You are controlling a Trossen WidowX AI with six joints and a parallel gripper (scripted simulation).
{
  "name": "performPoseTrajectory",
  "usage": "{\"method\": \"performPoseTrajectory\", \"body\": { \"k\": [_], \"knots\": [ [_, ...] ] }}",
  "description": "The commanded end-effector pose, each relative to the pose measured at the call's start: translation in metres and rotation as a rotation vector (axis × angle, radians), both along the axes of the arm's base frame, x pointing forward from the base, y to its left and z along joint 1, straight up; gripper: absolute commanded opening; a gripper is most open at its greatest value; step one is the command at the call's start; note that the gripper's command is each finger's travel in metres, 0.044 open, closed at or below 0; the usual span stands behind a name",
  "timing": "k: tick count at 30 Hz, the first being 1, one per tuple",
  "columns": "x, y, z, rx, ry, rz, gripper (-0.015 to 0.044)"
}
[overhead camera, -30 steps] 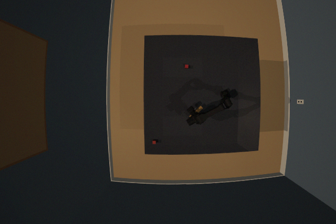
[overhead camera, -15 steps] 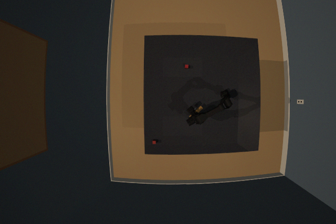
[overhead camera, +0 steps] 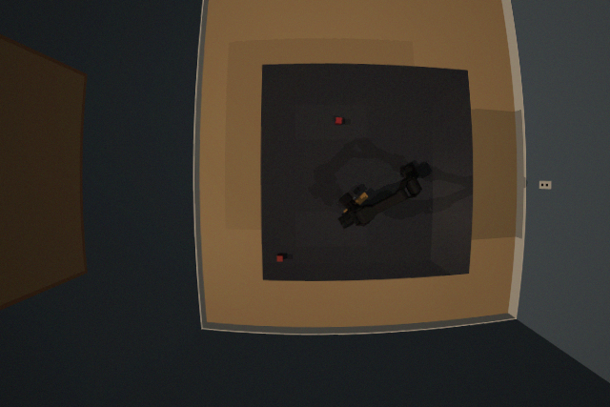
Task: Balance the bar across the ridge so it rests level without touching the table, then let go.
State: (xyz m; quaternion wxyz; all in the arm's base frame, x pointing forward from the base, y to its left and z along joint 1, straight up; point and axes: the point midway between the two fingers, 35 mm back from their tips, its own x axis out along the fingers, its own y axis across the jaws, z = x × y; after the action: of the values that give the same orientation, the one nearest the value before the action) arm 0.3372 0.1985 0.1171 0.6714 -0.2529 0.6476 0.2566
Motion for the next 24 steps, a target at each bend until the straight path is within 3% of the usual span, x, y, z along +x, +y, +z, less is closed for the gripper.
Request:
{"method": "performPoseTrajectory", "body": {
  "k": [1,7,14,24],
  "knots": [
    [0.0,0.0,-0.0001,0.0,0.0,0.0,0.0],
    [0.0,0.0,-0.0001,0.0,0.0,0.0,0.0],
    [0.0,0.0,-0.0001,0.0,0.0,0.0,0.0167],
    [0.0,0.0,-0.0001,0.0,0.0,0.0,0.0167]
  ]
}}
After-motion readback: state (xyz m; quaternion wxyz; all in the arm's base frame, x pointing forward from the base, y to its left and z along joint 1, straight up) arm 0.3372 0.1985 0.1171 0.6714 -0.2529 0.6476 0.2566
